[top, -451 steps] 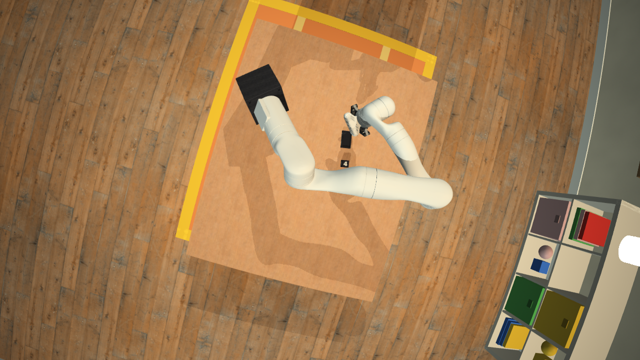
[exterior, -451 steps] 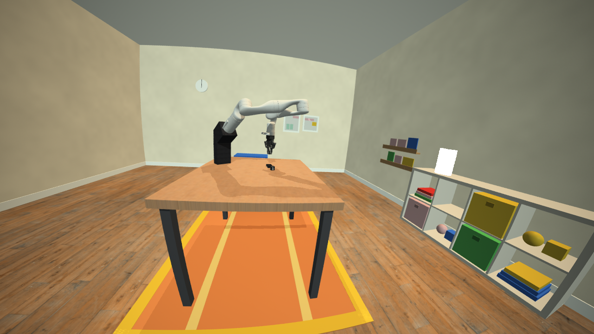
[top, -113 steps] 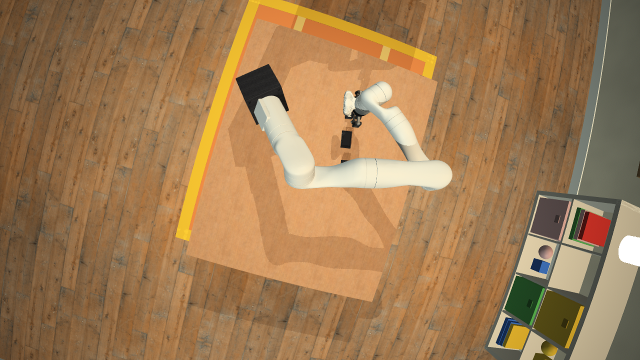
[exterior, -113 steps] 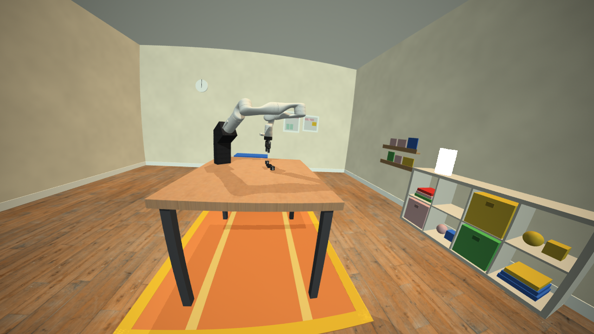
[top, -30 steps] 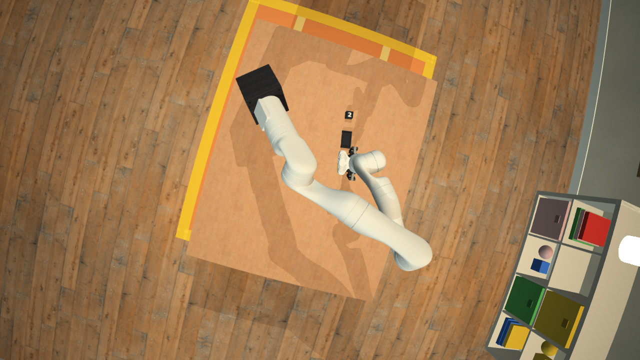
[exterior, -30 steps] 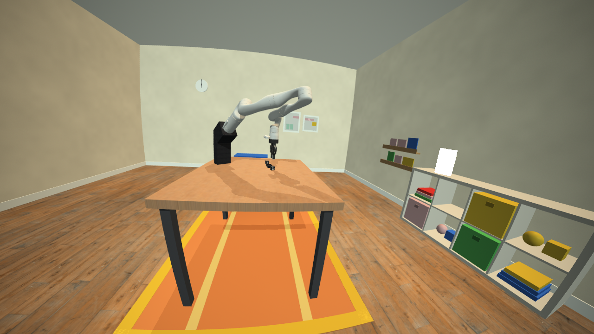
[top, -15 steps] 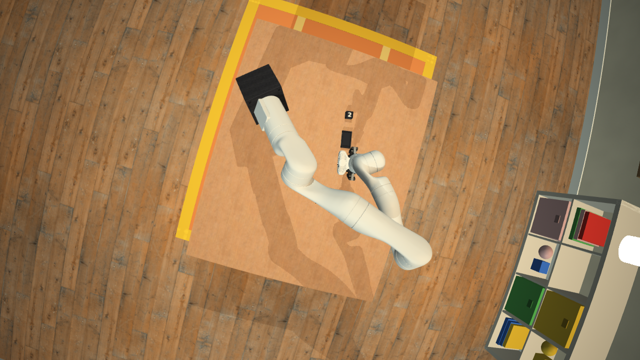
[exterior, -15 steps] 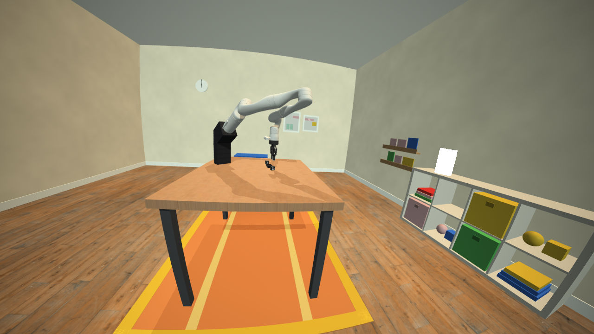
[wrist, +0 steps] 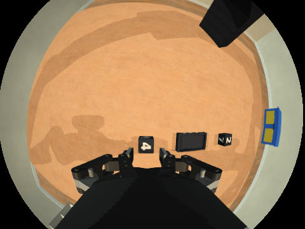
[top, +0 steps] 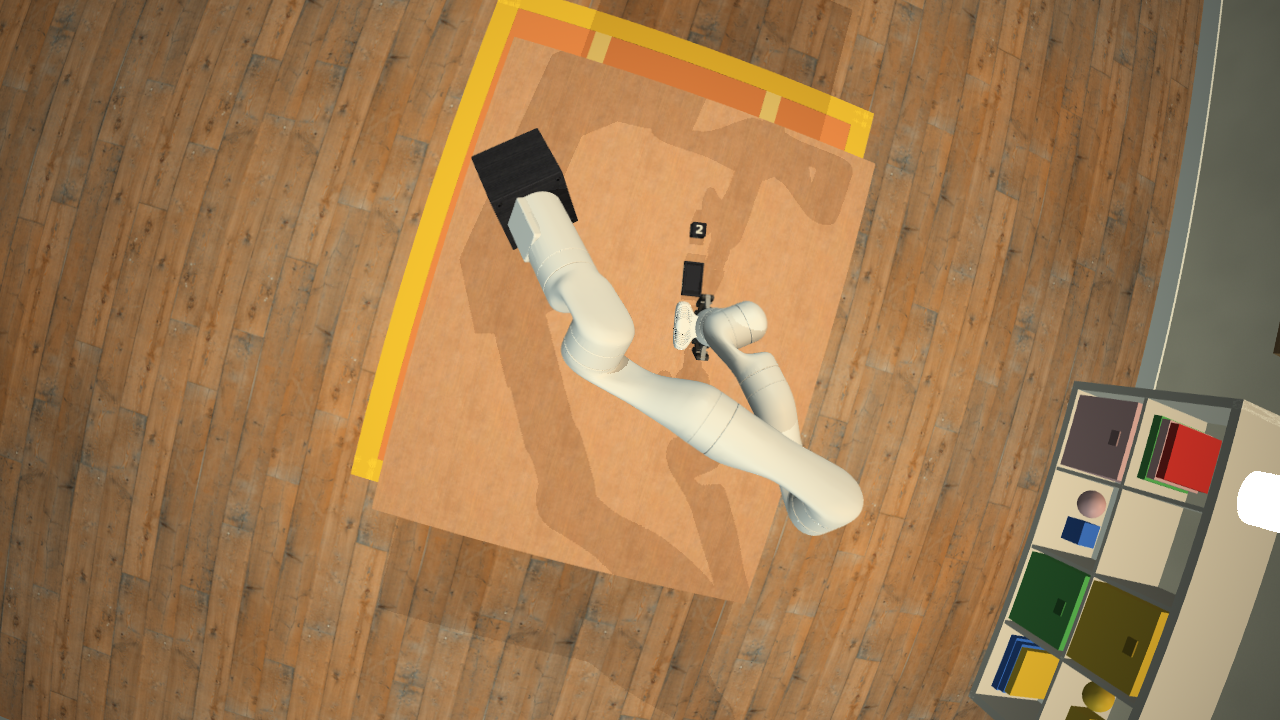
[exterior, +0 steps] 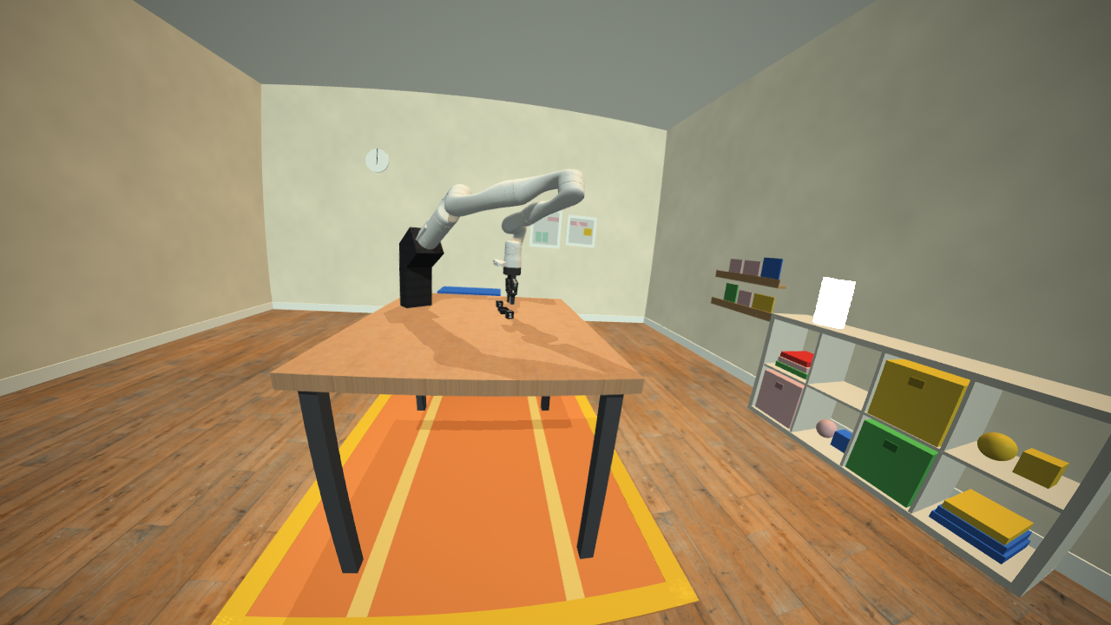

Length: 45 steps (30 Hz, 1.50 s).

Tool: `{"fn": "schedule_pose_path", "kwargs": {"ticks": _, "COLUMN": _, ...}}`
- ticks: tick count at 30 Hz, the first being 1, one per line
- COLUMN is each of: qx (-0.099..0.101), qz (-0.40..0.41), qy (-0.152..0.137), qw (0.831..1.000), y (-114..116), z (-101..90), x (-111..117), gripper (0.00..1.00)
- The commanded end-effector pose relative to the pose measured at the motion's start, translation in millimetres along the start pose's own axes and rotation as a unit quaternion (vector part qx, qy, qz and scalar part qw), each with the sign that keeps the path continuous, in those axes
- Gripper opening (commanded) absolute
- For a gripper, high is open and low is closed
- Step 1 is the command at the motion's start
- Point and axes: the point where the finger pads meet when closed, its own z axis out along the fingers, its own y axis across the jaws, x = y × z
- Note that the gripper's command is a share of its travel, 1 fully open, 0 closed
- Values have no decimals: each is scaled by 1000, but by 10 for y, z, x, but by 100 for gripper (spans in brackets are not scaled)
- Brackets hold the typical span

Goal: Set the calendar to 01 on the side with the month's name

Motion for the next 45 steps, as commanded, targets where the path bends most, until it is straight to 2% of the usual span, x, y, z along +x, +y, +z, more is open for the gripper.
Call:
{"fn": "schedule_pose_path", "kwargs": {"ticks": 1, "qx": 1, "qz": 0, "qy": 4, "qw": 1000, "y": -3, "z": 54, "x": 31, "gripper": 48}}
{"fn": "schedule_pose_path", "kwargs": {"ticks": 19, "qx": 1, "qz": 0, "qy": 4, "qw": 1000, "y": -5, "z": 218, "x": 30, "gripper": 48}}
{"fn": "schedule_pose_path", "kwargs": {"ticks": 45, "qx": 1, "qz": 0, "qy": 4, "qw": 1000, "y": -5, "z": 229, "x": 30, "gripper": 48}}
